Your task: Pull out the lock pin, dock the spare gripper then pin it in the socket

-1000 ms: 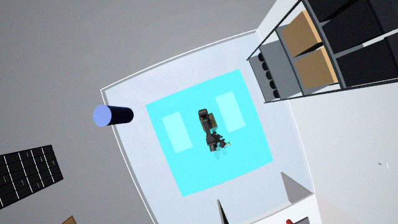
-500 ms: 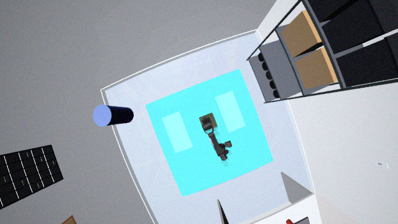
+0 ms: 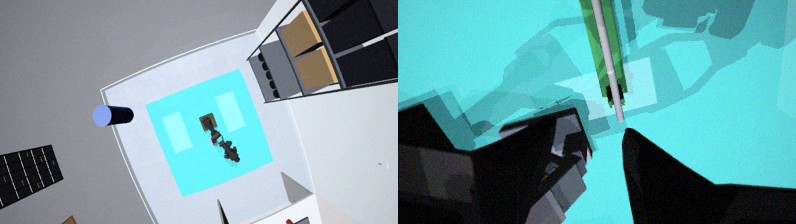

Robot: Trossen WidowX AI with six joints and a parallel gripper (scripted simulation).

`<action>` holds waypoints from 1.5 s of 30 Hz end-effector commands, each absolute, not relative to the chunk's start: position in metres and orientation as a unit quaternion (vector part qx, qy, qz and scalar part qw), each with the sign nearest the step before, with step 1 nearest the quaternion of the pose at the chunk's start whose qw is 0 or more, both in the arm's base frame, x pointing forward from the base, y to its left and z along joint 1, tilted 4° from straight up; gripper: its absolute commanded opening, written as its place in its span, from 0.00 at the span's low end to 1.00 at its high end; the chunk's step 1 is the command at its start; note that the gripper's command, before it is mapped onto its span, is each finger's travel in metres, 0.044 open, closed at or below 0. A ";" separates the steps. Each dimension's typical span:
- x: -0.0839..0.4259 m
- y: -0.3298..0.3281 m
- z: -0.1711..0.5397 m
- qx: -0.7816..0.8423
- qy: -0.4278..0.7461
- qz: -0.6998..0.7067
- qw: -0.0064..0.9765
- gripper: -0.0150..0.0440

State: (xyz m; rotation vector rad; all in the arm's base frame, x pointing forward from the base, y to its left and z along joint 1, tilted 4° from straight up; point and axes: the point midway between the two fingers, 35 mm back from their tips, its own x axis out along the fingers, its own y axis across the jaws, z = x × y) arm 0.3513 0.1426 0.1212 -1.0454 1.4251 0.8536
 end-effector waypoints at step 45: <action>0.371 0.153 0.005 -0.595 0.548 0.415 0.416 0.56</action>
